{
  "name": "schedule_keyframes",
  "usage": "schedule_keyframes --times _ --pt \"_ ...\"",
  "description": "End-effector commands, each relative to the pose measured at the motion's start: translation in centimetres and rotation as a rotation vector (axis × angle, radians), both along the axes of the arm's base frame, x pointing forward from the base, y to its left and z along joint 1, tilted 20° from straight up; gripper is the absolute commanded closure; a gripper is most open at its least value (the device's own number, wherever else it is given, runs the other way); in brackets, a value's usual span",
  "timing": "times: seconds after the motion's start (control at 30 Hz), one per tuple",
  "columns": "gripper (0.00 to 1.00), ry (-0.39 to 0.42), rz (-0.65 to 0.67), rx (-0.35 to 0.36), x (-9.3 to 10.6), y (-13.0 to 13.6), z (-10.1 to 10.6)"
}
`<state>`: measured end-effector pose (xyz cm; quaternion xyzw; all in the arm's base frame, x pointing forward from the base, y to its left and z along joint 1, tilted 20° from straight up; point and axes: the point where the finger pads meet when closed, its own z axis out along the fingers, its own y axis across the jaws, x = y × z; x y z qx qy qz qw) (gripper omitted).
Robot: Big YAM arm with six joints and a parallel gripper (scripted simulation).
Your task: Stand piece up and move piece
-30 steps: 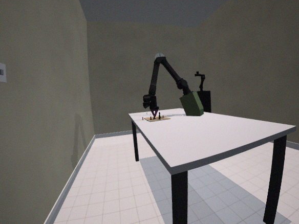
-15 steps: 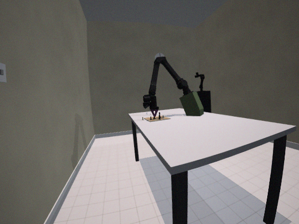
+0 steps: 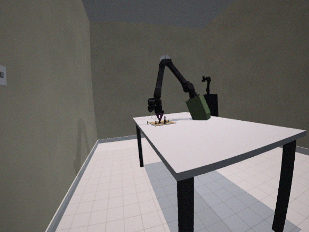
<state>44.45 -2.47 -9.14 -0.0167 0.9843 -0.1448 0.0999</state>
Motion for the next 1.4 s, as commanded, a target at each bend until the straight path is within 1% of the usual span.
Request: schedule_keyframes --times 0.0,0.33,0.63,0.97,1.37 --pt "1.00 -0.052 0.001 0.003 2.0 -0.3 1.5" --pt "1.00 -0.052 0.001 0.003 2.0 -0.3 1.4" --pt "1.00 -0.028 0.004 0.002 1.7 -0.2 0.3" --pt "1.00 -0.038 0.003 0.002 2.0 -0.4 0.4" --pt "1.00 -0.033 0.002 0.002 1.9 -0.4 0.2"
